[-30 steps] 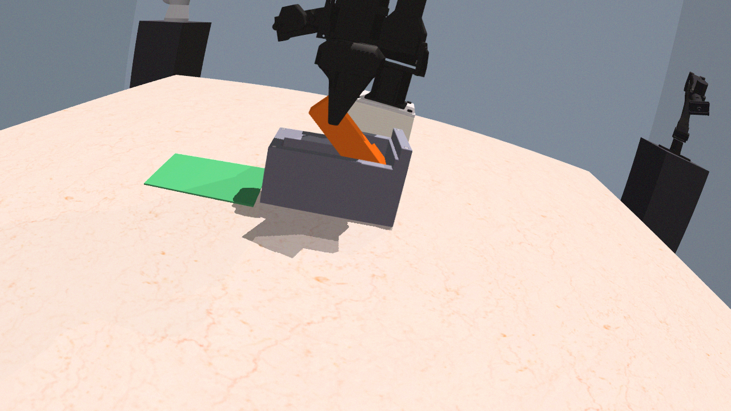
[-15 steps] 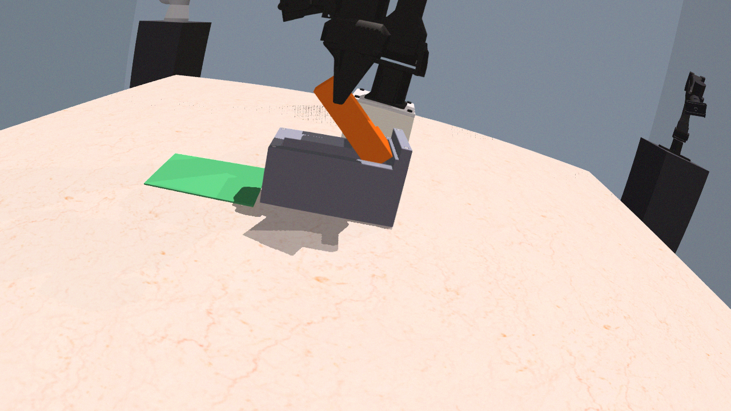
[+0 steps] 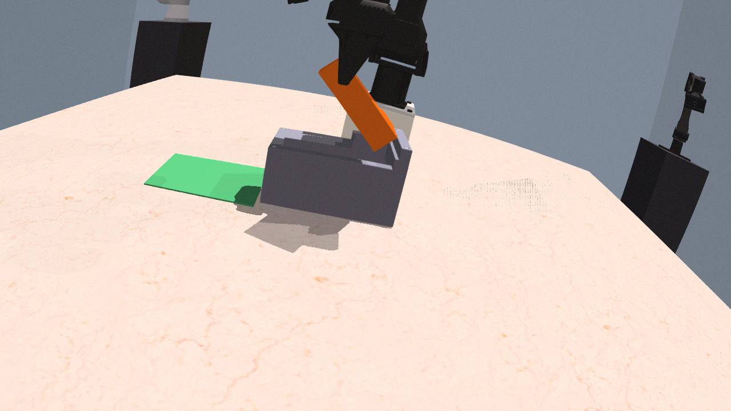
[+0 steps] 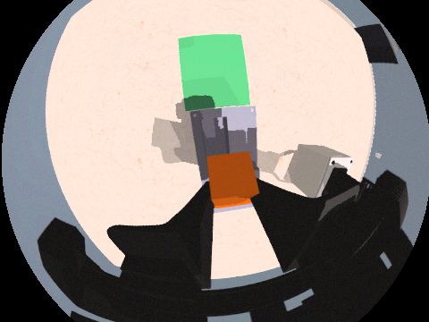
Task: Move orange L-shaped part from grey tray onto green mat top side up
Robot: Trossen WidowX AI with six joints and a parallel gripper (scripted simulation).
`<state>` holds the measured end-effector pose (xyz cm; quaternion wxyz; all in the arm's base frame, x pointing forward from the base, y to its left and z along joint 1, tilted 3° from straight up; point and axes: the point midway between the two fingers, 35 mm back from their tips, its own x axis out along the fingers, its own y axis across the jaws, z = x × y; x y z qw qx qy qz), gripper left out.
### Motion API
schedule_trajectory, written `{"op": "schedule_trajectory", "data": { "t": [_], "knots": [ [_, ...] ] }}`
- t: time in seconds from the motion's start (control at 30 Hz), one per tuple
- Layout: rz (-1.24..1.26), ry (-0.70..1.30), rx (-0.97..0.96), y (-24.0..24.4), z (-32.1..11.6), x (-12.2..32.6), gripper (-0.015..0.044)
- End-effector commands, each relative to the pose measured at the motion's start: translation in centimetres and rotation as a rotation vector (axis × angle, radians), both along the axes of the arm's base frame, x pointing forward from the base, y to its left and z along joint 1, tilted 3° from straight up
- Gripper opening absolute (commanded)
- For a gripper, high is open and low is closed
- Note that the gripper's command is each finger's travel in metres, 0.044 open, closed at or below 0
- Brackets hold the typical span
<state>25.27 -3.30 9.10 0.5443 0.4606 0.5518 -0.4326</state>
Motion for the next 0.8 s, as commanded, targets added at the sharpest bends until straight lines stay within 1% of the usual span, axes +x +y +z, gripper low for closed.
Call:
{"op": "schedule_trajectory", "data": {
  "t": [0.0, 0.4, 0.77],
  "knots": [
    [0.006, -0.012, 0.003, 0.0, 0.9, 0.1, 0.0],
    [0.006, -0.012, 0.003, -0.2, 1.4, 0.1, 0.0],
    [0.006, -0.012, -0.002, -4.2, 1.0, 0.5, 0.0]
  ]
}}
